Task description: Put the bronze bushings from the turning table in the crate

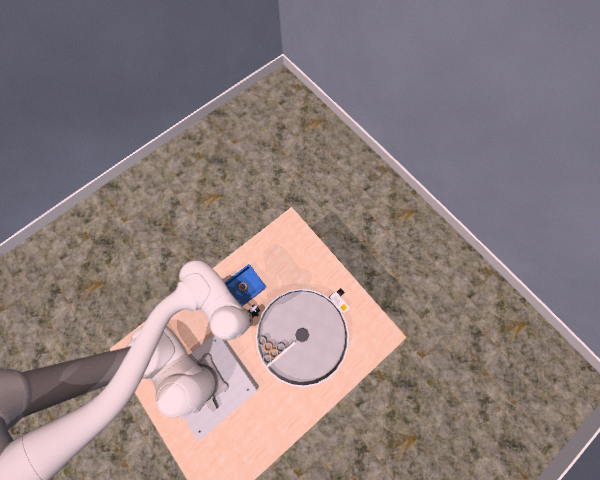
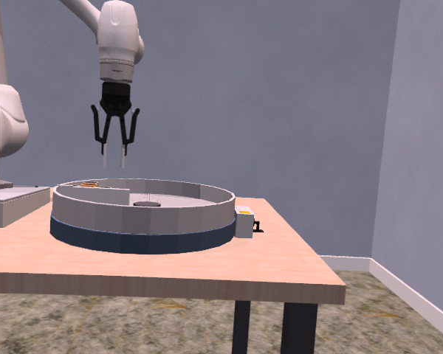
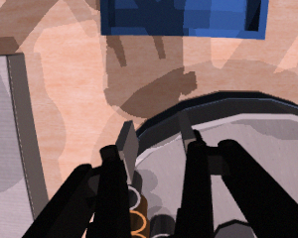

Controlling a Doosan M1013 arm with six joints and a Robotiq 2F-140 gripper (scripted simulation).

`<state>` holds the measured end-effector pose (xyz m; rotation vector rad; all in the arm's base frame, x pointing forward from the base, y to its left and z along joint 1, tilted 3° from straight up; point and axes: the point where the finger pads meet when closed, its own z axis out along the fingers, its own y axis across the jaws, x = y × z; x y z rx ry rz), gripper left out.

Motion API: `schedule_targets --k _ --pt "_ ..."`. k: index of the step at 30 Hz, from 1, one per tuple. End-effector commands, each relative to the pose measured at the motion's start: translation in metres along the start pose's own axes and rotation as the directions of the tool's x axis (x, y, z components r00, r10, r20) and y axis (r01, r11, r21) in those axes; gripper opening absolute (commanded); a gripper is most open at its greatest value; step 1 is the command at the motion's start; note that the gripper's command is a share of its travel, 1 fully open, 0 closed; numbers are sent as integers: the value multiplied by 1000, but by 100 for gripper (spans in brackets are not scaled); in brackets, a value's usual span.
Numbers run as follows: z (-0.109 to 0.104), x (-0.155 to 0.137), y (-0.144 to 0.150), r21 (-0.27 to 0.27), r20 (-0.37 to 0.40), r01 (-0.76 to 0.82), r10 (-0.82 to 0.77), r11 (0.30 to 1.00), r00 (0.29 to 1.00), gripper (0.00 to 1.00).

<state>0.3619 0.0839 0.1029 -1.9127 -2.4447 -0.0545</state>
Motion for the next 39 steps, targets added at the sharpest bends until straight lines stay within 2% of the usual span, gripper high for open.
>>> schedule_targets --k 1,10,13,39 --pt "-1 -31 -13 -1 -6 1 -1 1000 1000 28" --pt "-1 -111 -51 -1 -6 1 -1 1000 1000 28" --pt "-1 -125 -59 -1 -6 1 -1 1000 1000 28" --pt "0 -127 -60 -1 -6 1 -1 1000 1000 28"
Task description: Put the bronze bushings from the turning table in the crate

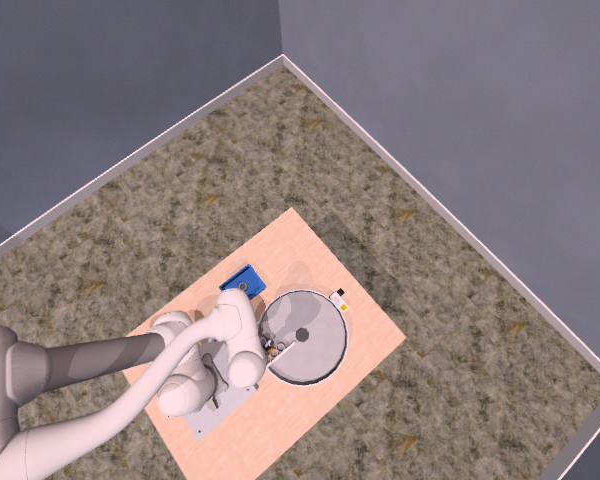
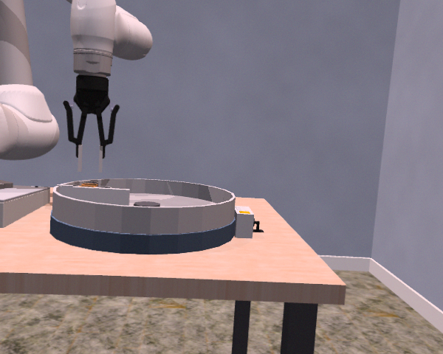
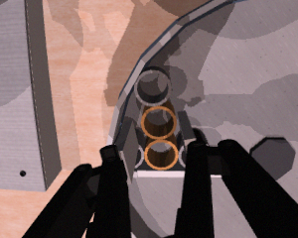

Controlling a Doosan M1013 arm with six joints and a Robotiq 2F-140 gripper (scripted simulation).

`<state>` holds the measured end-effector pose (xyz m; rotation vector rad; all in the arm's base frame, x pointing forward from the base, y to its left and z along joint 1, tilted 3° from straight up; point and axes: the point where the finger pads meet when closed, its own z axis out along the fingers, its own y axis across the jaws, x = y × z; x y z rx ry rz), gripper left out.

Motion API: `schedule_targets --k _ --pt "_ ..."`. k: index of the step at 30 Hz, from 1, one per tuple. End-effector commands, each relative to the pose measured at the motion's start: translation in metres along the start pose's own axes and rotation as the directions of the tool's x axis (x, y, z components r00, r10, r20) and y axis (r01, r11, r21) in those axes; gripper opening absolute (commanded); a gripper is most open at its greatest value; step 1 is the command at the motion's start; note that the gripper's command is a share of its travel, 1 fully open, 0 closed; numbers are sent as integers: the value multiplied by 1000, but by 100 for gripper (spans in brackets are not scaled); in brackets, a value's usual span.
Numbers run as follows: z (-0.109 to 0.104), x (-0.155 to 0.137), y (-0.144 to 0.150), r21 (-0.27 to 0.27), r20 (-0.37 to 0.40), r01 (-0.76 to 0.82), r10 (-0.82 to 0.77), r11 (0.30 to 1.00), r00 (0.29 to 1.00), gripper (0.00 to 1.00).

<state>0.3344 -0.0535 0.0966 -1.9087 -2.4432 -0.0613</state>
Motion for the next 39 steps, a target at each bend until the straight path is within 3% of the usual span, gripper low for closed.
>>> schedule_targets --k 1,14,22,39 --pt "0 0 0 0 0 0 0 1000 1000 28" --pt "0 0 0 0 0 0 0 1000 1000 28" --pt "24 0 0 0 0 0 0 1000 1000 28" --pt "24 0 0 0 0 0 0 1000 1000 28"
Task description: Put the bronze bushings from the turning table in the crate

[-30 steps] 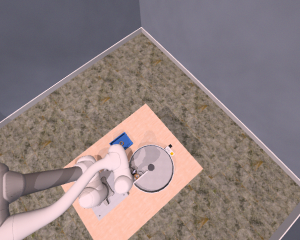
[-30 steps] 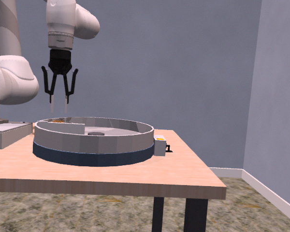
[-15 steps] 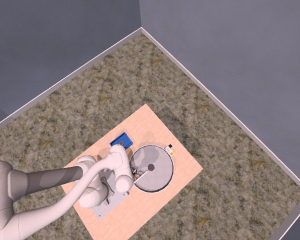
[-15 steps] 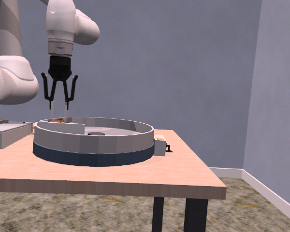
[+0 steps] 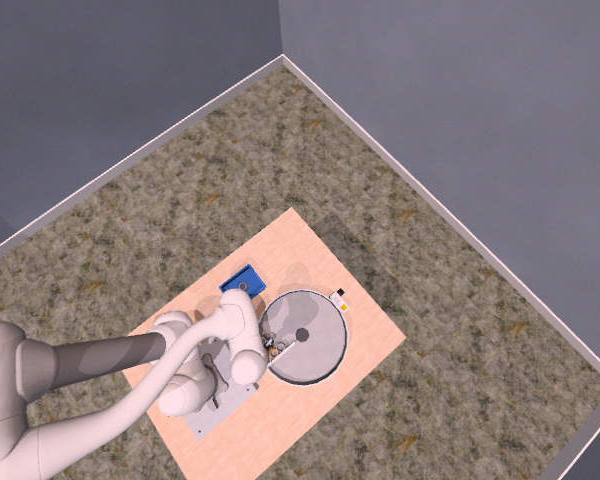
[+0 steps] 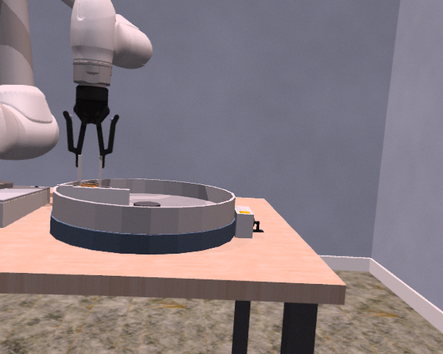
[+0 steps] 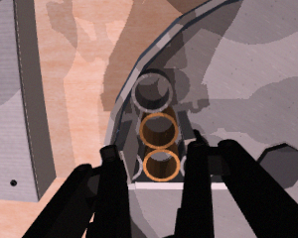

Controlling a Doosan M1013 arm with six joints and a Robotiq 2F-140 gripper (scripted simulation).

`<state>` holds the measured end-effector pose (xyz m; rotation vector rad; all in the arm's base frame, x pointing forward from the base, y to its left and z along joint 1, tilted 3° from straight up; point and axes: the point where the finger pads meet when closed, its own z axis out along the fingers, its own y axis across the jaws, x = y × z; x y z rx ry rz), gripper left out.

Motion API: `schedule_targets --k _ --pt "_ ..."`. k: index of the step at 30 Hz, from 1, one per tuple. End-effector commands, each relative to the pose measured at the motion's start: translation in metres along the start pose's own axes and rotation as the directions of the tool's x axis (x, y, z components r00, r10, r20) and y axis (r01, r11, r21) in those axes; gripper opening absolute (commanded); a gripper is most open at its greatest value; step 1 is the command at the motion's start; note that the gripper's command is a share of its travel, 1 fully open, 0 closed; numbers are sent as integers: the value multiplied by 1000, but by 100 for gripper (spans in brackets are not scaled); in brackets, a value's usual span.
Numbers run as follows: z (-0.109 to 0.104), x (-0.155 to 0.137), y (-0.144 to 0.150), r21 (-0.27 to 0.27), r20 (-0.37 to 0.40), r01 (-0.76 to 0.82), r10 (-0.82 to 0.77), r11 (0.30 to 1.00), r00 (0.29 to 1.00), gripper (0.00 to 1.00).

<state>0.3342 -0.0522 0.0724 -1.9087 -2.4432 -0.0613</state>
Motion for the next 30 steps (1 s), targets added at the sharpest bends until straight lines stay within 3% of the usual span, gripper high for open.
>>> schedule_targets --k 1,30 --pt "0 0 0 0 0 0 0 1000 1000 28" --pt "4 0 0 0 0 0 0 1000 1000 28"
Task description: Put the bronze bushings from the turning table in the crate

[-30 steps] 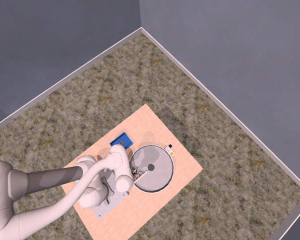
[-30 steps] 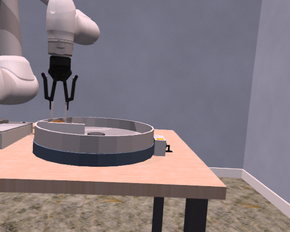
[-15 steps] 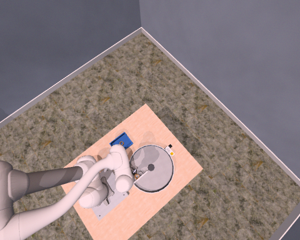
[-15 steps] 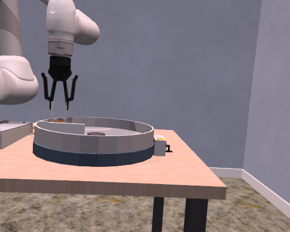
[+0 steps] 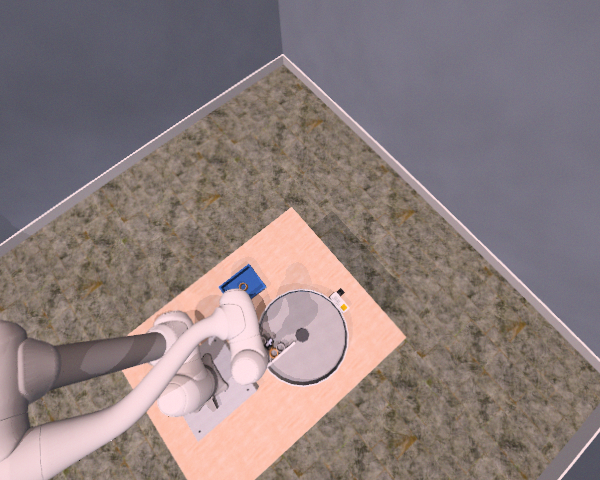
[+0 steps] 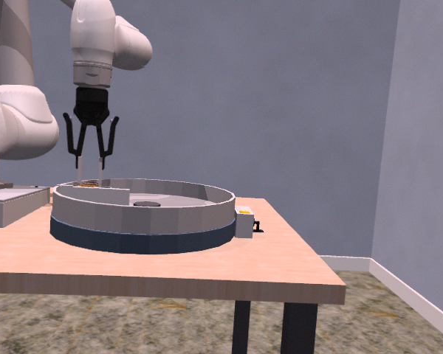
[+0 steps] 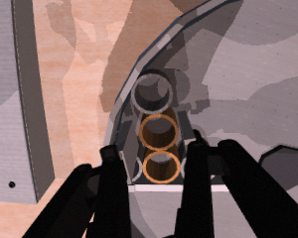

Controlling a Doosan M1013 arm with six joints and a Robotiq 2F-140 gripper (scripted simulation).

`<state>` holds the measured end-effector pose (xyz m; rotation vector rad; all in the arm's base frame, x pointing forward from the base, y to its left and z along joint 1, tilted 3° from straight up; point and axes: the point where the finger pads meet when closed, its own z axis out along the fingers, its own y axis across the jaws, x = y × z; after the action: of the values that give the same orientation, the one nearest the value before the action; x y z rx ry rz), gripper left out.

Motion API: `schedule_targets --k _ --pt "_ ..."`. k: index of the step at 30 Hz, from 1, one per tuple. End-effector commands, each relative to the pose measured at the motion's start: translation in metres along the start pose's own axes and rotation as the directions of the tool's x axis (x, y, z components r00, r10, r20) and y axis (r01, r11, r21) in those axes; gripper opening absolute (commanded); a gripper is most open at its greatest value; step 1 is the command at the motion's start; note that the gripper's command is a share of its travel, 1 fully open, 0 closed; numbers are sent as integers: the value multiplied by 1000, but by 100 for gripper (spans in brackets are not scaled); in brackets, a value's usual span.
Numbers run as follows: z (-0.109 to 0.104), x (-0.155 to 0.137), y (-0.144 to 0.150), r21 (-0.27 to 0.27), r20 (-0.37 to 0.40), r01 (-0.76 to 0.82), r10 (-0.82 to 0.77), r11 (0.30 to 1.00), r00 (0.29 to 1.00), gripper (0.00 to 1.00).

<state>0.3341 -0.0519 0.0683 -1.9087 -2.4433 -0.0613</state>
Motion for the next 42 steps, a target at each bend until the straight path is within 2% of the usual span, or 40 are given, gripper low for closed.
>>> schedule_targets --k 1,35,42 --pt "0 0 0 0 0 0 0 1000 1000 28" --pt "0 0 0 0 0 0 0 1000 1000 28" --pt "7 0 0 0 0 0 0 1000 1000 28"
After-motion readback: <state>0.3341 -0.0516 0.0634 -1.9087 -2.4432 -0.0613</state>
